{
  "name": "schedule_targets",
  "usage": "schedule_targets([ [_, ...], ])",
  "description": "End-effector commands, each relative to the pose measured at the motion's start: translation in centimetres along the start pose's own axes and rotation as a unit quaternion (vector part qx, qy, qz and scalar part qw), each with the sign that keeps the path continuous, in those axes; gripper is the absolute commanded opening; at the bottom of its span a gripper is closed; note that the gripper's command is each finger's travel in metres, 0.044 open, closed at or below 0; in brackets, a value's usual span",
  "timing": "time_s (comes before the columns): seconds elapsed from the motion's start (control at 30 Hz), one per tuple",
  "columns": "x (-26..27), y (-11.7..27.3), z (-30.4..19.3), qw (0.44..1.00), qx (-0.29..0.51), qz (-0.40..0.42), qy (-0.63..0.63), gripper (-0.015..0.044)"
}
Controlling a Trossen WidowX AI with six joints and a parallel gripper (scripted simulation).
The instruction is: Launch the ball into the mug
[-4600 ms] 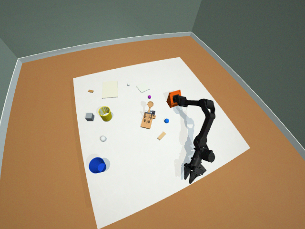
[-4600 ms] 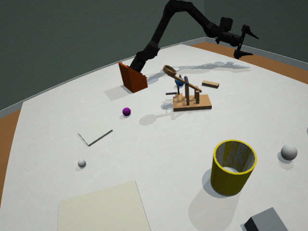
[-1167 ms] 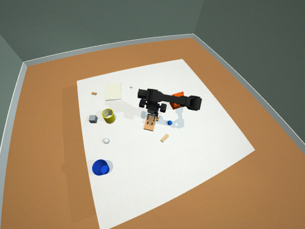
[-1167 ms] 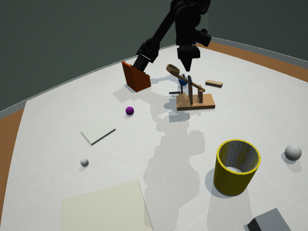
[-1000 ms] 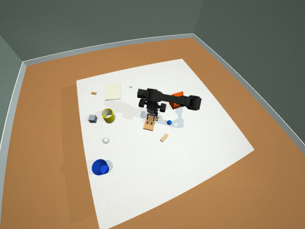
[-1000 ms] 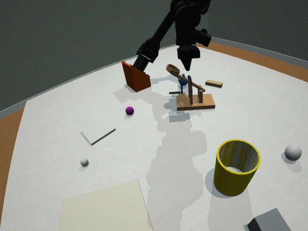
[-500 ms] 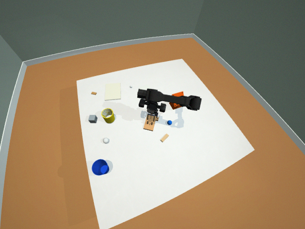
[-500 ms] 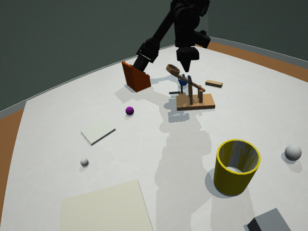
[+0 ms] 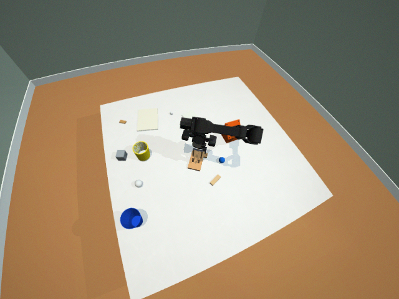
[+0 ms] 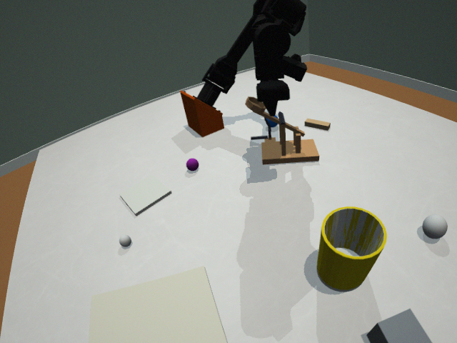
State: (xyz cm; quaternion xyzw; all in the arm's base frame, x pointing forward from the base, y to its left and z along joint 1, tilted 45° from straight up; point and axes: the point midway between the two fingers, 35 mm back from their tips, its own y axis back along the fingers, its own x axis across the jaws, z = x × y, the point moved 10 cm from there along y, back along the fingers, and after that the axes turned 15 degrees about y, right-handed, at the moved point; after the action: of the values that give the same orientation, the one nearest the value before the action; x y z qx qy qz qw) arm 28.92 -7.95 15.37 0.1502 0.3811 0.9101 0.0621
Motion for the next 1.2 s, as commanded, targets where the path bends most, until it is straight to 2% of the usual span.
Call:
schedule_targets([
  [0.0,0.1,-0.7,-0.4,1.000,-0.001,0.001,-0.002,0.0000],
  [1.17,0.6,-5.5,-2.3,1.000,-0.002,0.001,-0.002,0.0000],
])
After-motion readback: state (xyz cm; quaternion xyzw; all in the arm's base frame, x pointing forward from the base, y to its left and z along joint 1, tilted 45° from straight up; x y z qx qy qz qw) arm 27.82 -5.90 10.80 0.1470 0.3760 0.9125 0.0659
